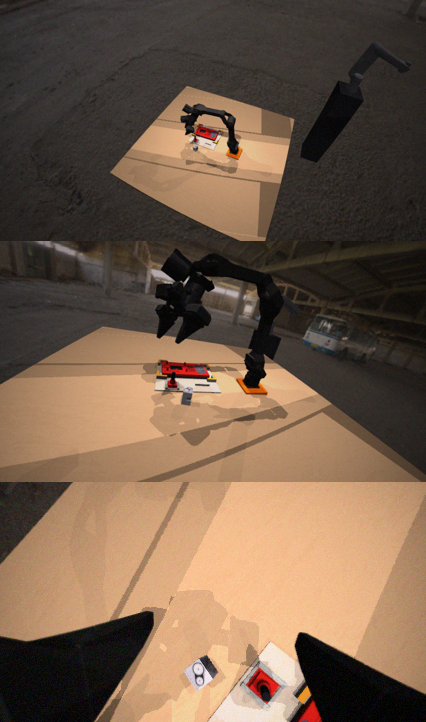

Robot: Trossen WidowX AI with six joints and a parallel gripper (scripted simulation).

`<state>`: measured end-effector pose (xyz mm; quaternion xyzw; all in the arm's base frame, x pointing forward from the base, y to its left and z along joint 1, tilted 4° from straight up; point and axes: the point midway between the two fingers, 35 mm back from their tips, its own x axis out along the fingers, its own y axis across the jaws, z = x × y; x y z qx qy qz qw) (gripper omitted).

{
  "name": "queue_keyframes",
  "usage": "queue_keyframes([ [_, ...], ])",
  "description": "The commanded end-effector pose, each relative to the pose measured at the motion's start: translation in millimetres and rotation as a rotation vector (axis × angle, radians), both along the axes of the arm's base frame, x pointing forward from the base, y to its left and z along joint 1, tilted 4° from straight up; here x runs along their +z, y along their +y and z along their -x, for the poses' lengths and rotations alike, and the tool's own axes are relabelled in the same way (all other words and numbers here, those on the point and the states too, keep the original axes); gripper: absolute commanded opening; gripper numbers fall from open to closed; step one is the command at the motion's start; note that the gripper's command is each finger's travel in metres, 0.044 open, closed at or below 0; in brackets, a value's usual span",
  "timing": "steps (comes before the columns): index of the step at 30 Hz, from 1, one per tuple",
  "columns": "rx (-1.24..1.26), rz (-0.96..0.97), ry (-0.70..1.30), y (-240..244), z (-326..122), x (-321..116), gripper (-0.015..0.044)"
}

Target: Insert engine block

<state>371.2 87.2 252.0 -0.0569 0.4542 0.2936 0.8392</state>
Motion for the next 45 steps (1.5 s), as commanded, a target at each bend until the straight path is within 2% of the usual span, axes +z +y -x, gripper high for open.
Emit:
queue_keyframes([
  [1, 0.1, 0.073, -0.026, 1.6, 3.6, -6.7, 0.044],
  [24, 0.738, 0.433, -0.188, 12.4, 24.1, -32.6, 0.044],
  [45, 1.386, 0.679, -0.313, 18.7, 44.8, -52.2, 0.044],
])
